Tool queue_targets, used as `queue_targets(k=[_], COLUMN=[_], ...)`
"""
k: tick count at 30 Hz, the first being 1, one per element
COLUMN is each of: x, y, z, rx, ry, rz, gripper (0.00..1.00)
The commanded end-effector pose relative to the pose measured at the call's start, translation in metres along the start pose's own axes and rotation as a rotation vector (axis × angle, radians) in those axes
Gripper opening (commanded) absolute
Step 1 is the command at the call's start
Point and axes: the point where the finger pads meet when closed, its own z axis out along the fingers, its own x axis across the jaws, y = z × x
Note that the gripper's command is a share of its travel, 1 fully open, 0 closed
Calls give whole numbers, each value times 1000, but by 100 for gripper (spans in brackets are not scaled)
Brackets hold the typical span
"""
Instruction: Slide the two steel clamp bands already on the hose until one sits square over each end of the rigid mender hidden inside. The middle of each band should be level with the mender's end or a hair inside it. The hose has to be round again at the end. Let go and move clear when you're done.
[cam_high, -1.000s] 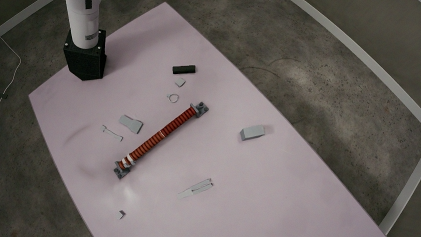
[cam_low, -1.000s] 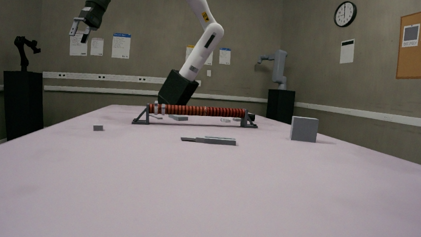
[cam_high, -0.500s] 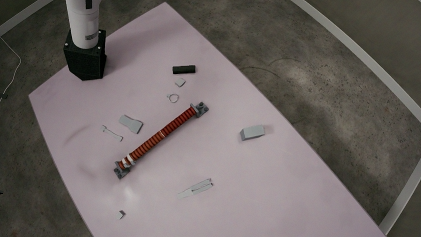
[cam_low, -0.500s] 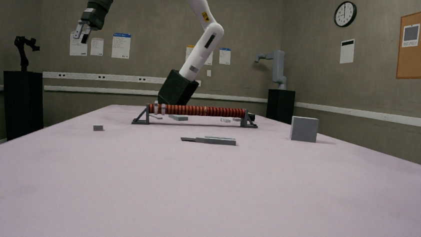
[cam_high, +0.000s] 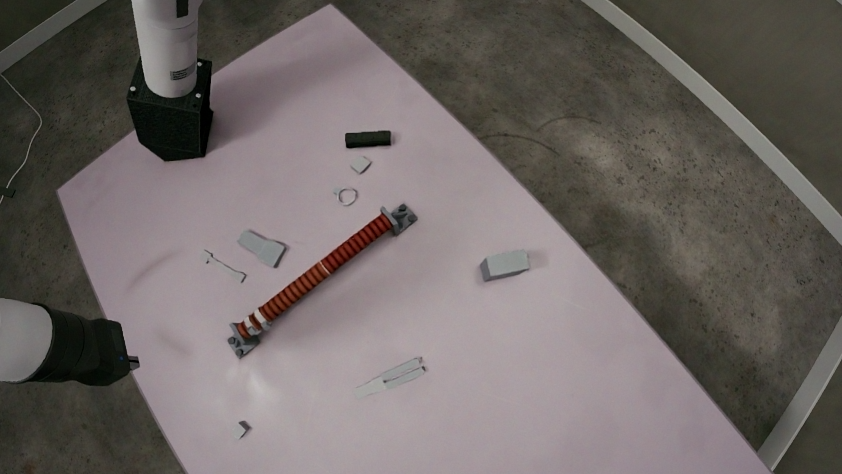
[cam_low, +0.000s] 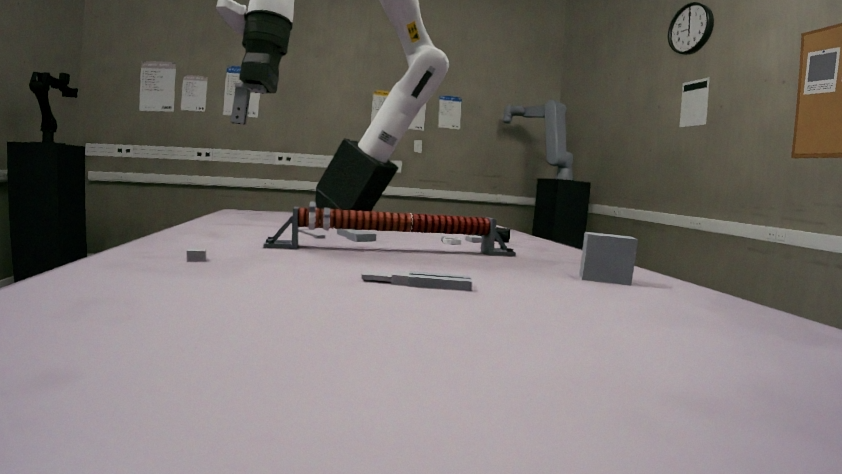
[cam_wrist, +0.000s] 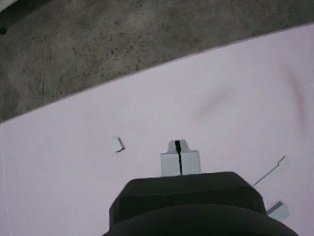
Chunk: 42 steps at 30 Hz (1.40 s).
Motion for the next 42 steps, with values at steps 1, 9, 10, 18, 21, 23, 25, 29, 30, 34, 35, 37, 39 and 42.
queue_targets(k=[1, 9, 10, 18, 21, 23, 25, 29, 30, 34, 35, 37, 39, 42], x=[-3, 16, 16, 16, 16, 16, 16, 16, 16, 18, 18, 19, 20, 20], y=[66, 159, 159, 159, 159, 159, 159, 159, 159, 160, 160, 161, 161, 162], z=[21, 49, 49, 49, 49, 49, 49, 52, 54, 71, 76, 85, 93, 98], rx=[-24, -57, -57, -57, -57, -57, -57, -57, -56, -56, -56, -56, -56, -56], ry=[44, 90, 90, 90, 90, 90, 90, 90, 90, 90, 90, 90, 90, 90], rz=[-89, -166, -166, -166, -166, -166, -166, -166, -166, -166, -166, -166, -166, -166], gripper=[0, 0, 0, 0, 0, 0, 0, 0, 0, 0, 0, 0, 0, 0])
